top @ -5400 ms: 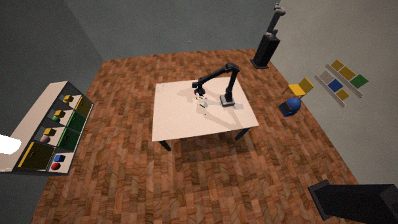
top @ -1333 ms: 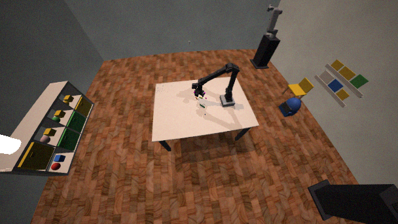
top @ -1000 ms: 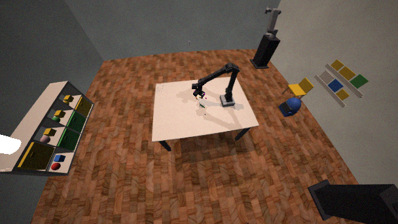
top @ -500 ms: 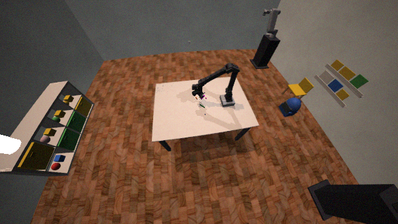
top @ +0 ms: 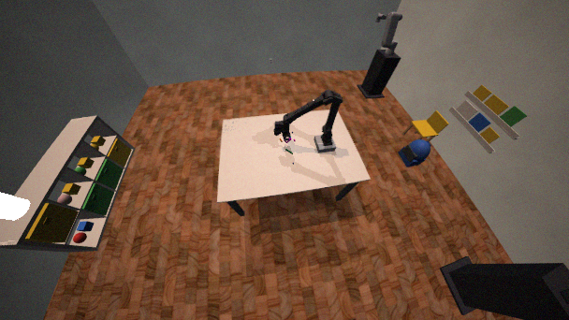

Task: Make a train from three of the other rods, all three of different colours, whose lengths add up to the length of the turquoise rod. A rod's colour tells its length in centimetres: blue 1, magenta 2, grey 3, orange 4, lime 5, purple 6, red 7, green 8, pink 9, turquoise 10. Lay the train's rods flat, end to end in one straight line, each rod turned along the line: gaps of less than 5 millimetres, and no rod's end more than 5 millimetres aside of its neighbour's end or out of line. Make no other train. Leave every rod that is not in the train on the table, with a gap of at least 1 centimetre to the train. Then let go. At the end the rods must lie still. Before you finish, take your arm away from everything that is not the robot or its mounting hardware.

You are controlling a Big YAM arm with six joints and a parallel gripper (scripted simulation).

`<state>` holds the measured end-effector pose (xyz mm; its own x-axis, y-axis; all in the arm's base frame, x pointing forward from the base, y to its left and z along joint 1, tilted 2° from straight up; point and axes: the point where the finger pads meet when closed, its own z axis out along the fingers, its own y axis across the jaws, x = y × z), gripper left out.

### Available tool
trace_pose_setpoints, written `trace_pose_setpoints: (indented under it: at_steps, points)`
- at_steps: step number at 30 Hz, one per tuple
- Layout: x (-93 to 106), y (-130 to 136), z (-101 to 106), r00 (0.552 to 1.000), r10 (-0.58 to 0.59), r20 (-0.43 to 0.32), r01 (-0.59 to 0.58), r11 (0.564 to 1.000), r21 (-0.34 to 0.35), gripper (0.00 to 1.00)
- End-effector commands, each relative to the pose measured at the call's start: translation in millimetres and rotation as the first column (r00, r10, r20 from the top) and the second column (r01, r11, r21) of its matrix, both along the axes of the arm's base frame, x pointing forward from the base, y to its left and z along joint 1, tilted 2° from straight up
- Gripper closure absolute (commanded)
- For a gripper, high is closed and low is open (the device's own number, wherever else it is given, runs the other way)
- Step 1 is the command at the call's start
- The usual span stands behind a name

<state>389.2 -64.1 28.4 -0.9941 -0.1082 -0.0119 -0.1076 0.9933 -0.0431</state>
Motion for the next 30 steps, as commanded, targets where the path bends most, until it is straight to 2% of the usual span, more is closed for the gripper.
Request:
trace_pose_setpoints:
  at_steps: [1,3,4,8,9,11,12,15,16,19,20,22,23,26,27,30]
  points:
    - [2.3,7.3,-4.1,0.992,-0.124,0.005,0.124,0.992,0.002,0.0]
    - [2.3,7.3,-4.1,0.992,-0.124,0.005,0.124,0.992,0.002,0.0]
    - [2.5,9.3,-4.2,0.979,-0.206,0.009,0.206,0.979,0.003,0.0]
    - [2.4,9.1,-4.2,0.978,-0.207,0.009,0.207,0.978,0.003,0.0]
    - [2.6,11.3,-4.3,0.958,-0.287,0.013,0.287,0.958,0.006,0.0]
    - [2.6,11.3,-4.3,0.958,-0.287,0.013,0.287,0.958,0.006,0.0]
    - [2.8,13.4,-4.4,0.931,-0.365,0.017,0.365,0.931,0.008,0.0]
    - [2.2,13.0,-4.4,0.931,-0.366,0.015,0.366,0.931,0.008,0.0]
    - [2.7,15.4,-3.6,0.898,-0.44,0.02,0.439,0.898,0.011,0.0]
    - [2.5,13.7,-3.6,0.896,-0.444,0.02,0.443,0.896,0.011,0.0]
    - [3.0,17.4,-2.7,0.859,-0.511,0.026,0.51,0.86,0.016,0.0]
    - [3.0,17.4,-2.7,0.859,-0.511,0.026,0.51,0.86,0.016,0.0]
    - [3.4,19.3,-1.9,0.816,-0.577,0.03,0.577,0.817,0.021,0.0]
    - [2.1,18.6,-1.9,0.815,-0.579,0.026,0.579,0.815,0.018,0.0]
    - [2.5,21.3,-1.2,0.769,-0.639,0.03,0.639,0.769,0.023,0.0]
    - [2.3,19.4,-1.2,0.766,-0.643,0.03,0.642,0.766,0.023,0.0]
